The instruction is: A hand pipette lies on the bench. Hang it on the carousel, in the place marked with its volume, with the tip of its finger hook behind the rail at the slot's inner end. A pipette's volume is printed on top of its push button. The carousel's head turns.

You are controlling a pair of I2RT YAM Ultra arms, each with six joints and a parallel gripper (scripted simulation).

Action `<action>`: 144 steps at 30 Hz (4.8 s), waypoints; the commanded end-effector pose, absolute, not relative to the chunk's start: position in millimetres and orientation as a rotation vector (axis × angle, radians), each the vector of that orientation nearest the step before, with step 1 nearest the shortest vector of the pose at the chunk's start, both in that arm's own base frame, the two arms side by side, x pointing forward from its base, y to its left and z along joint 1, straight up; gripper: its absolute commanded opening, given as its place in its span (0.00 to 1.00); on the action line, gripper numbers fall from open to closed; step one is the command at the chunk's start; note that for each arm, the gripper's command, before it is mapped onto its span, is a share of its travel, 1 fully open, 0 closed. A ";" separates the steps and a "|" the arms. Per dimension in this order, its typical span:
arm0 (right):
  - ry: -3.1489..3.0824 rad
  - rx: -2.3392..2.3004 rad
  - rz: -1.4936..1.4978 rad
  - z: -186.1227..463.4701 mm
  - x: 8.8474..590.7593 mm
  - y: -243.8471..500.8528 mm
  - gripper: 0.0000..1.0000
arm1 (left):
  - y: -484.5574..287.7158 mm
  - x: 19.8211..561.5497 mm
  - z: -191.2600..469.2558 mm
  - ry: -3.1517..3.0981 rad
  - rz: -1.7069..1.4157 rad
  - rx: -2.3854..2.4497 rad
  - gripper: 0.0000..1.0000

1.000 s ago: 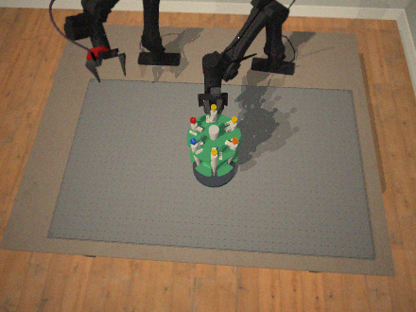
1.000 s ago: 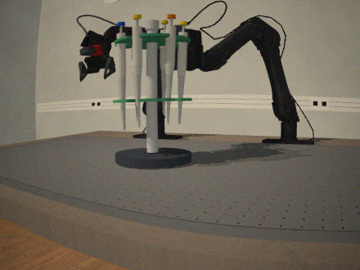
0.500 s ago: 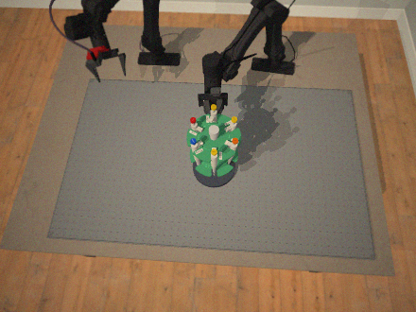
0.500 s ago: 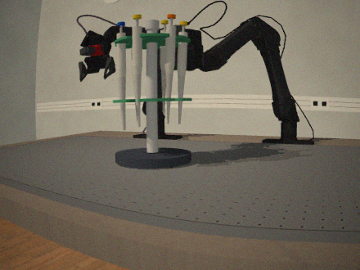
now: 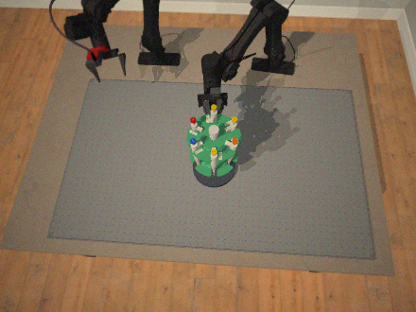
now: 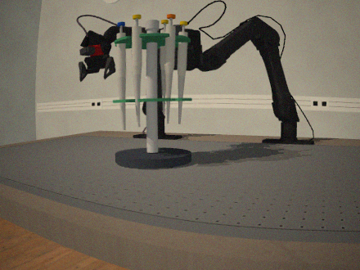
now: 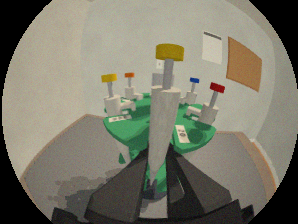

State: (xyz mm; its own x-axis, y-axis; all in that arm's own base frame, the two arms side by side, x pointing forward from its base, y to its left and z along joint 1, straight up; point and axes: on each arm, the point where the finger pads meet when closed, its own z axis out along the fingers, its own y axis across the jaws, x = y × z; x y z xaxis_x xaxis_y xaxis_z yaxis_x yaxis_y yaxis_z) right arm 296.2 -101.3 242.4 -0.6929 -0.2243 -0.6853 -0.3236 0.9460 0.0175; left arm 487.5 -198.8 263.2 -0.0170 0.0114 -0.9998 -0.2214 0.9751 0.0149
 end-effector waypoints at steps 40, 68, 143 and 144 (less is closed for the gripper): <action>2.321 -0.402 0.156 252.9 299.6 -103.3 1.00 | -190.0 487.0 294.3 1.512 0.294 -0.360 0.12; 2.321 -0.402 0.156 252.9 299.6 -103.3 1.00 | -190.1 486.9 292.2 1.493 0.438 -0.506 0.12; 2.321 -0.402 0.156 252.9 299.6 -103.3 1.00 | -191.3 487.9 287.4 1.532 0.422 -0.526 0.12; 2.321 -0.402 0.156 252.9 299.6 -103.3 1.00 | -191.3 487.9 287.4 1.532 0.422 -0.526 0.12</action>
State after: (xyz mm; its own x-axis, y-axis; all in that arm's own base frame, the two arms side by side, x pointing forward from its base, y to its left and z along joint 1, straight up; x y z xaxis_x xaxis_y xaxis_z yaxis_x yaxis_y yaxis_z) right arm 296.2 -101.3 242.4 -0.6929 -0.2243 -0.6853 -0.3236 0.9460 0.0175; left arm 489.3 -202.1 257.9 -0.0378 -0.0175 -0.9991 -0.5471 0.8371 0.0060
